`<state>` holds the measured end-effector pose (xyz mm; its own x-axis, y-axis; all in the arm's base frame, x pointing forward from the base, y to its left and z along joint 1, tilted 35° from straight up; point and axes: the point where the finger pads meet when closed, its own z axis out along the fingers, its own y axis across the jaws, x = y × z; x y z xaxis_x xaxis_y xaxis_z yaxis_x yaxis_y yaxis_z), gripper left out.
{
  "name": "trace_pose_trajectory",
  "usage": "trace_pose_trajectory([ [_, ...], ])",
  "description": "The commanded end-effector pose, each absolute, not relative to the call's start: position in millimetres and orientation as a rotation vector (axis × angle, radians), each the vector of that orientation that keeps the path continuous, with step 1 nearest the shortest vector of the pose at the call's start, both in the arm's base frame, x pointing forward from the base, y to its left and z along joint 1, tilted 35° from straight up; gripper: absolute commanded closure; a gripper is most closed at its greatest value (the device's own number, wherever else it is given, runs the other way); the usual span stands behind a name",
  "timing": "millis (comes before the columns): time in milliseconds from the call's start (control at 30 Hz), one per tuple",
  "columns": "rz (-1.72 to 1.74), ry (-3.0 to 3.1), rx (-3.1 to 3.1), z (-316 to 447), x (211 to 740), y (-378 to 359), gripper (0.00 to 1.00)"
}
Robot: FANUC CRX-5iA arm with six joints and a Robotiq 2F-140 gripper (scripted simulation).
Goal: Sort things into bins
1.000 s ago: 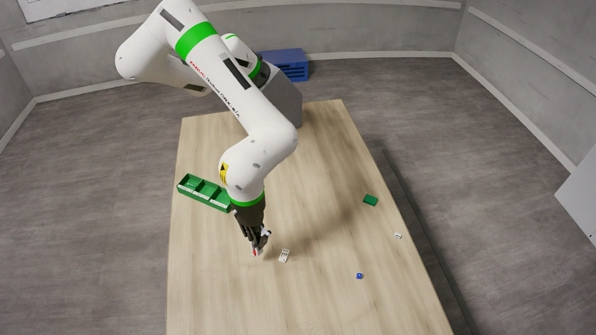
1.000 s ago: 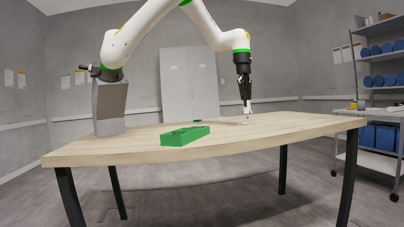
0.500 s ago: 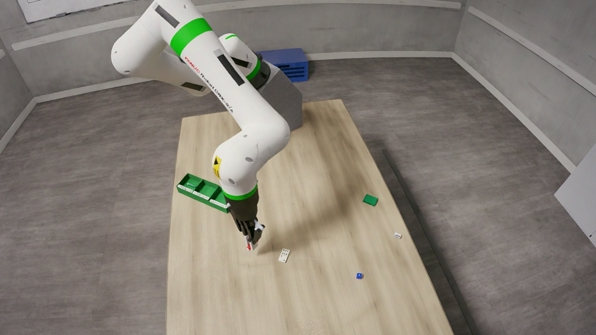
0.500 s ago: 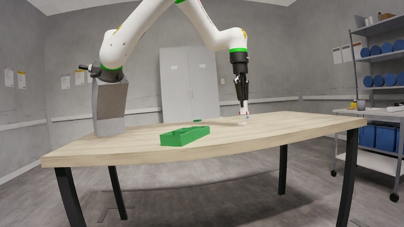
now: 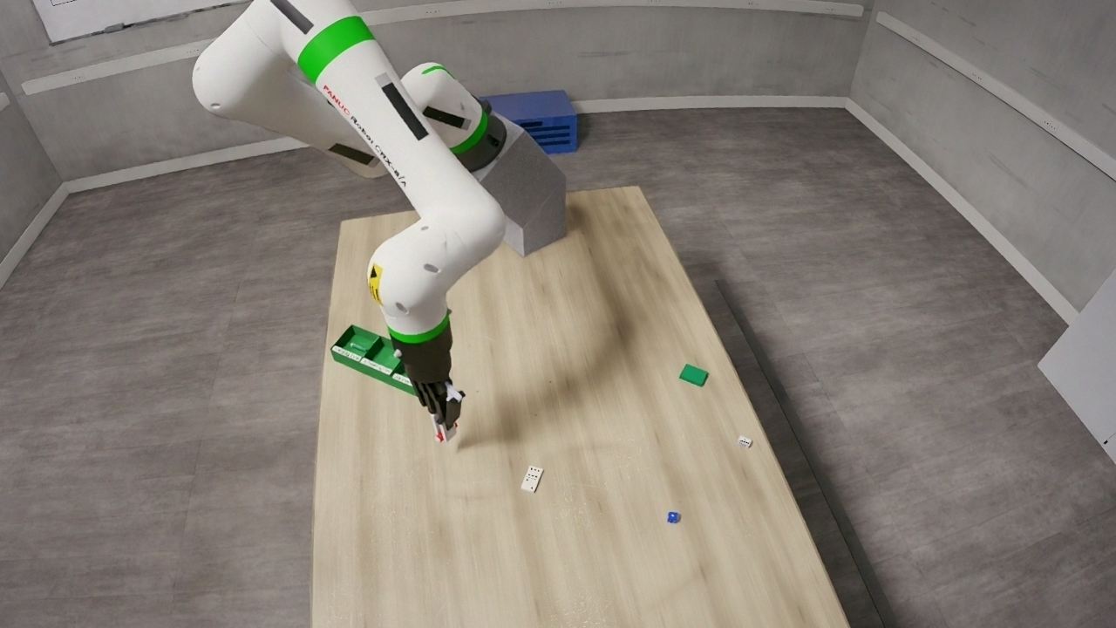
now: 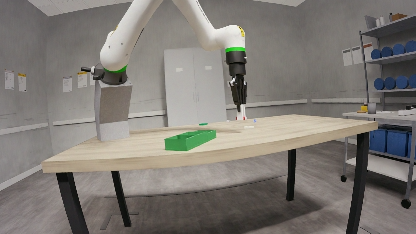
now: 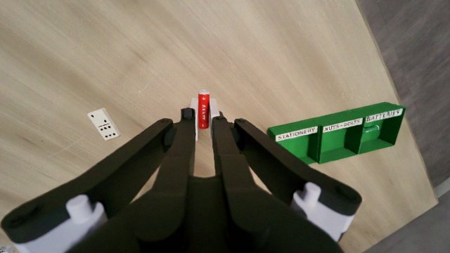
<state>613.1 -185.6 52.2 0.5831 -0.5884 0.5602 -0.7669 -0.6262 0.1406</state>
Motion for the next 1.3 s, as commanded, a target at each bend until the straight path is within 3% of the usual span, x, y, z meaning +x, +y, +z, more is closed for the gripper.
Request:
trace_pose_trajectory([
  [0,0.675,-1.095,2.448,54,591,-199,0.85],
  [1267,0.675,-1.095,2.448,64,418,-306,0.85],
])
